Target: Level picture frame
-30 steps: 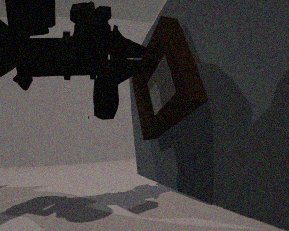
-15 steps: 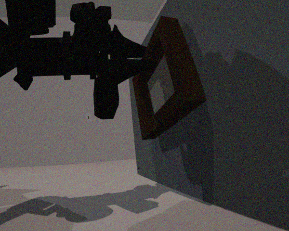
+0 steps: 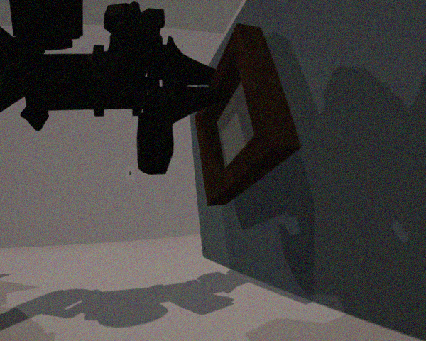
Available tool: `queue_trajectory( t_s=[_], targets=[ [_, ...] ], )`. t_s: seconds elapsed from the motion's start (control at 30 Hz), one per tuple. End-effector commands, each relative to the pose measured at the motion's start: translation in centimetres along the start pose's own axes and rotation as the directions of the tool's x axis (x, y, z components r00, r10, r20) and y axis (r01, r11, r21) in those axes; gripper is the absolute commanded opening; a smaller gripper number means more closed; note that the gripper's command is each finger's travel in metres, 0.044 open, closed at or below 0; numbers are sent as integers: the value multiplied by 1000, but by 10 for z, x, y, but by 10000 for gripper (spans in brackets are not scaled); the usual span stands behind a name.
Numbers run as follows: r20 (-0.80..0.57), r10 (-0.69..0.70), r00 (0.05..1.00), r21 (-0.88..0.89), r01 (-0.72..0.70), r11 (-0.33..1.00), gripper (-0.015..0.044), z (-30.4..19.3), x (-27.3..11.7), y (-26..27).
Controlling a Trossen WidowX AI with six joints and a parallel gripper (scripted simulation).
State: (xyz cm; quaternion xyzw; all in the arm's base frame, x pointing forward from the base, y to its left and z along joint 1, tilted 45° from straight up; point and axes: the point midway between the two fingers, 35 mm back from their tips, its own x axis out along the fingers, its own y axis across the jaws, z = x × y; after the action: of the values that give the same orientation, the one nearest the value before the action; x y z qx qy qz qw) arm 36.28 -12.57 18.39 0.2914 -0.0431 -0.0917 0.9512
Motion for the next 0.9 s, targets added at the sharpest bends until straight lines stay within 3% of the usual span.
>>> queue_trajectory(
  t_s=[0.0, 0.87],
  targets=[
    [0, 12, 1000, -2, -12, 1000, 0, 0, 0, 5],
    [0, 12, 1000, -2, -12, 1000, 0, 0, 0, 8]
  ],
)
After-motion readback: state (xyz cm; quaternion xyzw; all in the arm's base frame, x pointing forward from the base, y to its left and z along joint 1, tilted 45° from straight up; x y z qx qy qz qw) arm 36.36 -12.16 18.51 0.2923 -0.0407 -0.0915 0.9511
